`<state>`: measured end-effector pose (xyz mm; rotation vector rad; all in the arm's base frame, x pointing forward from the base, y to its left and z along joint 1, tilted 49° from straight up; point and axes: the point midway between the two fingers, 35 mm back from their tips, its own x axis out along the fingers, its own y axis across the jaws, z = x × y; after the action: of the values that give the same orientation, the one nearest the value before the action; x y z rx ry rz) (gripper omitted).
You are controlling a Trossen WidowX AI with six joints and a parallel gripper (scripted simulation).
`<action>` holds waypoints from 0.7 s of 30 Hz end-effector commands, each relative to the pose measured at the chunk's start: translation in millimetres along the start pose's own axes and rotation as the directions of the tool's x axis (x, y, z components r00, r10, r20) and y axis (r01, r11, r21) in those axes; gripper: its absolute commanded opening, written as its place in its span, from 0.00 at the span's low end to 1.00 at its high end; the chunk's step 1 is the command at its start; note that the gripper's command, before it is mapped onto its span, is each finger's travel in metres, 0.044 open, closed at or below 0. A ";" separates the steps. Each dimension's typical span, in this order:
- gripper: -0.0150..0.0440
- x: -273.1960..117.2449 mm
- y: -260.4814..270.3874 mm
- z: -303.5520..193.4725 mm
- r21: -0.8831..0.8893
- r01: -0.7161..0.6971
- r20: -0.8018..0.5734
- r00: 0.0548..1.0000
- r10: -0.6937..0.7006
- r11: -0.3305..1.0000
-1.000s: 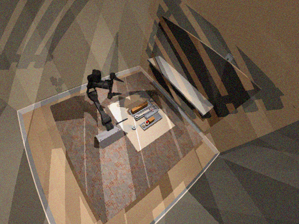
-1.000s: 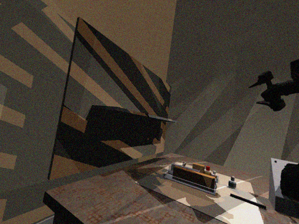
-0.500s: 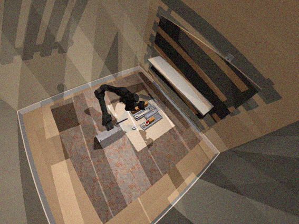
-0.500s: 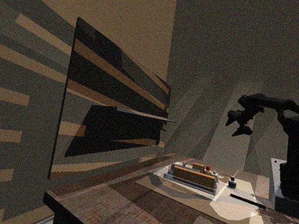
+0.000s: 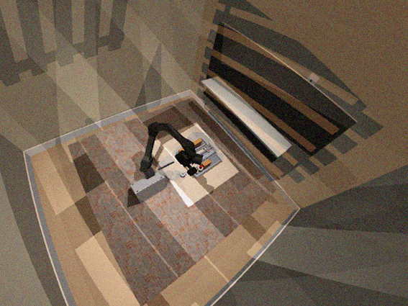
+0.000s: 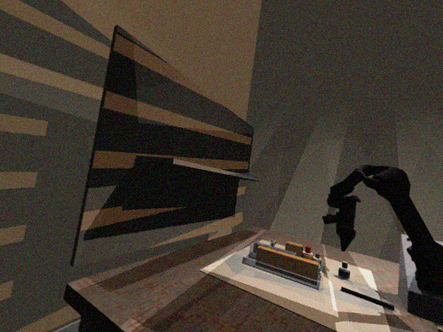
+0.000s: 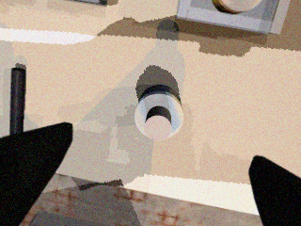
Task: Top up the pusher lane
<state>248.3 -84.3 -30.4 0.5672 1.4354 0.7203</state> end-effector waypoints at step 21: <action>1.00 57.8 2.6 -13.9 0.051 -0.019 -0.034 0.999 0.021 0.999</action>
<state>236.6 -51.3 -61.1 0.5998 1.4780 0.7074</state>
